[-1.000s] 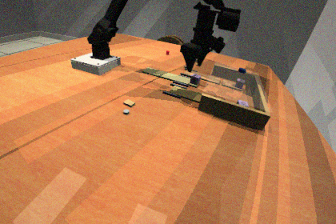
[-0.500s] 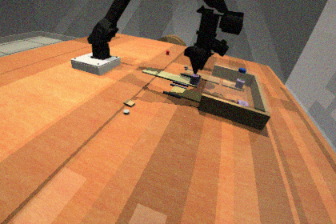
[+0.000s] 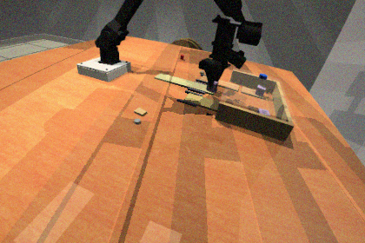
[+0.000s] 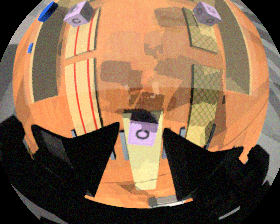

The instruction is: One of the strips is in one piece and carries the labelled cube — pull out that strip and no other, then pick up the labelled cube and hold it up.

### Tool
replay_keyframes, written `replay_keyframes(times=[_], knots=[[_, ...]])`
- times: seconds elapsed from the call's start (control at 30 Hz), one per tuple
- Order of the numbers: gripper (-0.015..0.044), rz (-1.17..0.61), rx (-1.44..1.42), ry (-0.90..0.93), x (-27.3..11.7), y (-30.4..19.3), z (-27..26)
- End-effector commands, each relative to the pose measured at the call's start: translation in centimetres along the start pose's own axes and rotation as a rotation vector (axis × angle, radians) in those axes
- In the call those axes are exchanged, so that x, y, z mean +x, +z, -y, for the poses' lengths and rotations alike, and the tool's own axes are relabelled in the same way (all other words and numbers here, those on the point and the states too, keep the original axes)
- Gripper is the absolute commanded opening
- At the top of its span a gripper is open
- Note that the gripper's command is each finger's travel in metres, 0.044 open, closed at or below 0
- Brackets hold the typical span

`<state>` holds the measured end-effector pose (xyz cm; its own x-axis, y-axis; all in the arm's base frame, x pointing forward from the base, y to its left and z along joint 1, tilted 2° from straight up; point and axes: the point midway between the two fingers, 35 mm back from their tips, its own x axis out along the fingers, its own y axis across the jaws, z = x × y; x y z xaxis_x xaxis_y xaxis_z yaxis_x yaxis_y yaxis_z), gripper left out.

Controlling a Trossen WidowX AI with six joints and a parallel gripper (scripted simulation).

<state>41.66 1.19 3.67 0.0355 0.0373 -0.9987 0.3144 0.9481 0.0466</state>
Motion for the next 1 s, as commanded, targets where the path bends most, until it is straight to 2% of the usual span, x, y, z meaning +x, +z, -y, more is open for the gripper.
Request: replay_keyframes(times=[0.0,0.37,0.5,0.7,0.83,0.97], knots=[[0.025,-0.007,-0.002,-0.001,0.9,-0.2,0.1],[0.025,-0.008,-0.002,-0.001,1.7,-0.3,0.1],[0.0145,-0.003,-0.001,-0.001,1.5,-0.2,0.1],[0.0105,-0.003,-0.001,-0.001,1.5,-0.2,0.1],[0.0,-0.003,-0.001,-0.001,1.3,-0.4,0.1],[0.0,-0.005,-0.001,-0.002,0.2,-1.6,0.6]])
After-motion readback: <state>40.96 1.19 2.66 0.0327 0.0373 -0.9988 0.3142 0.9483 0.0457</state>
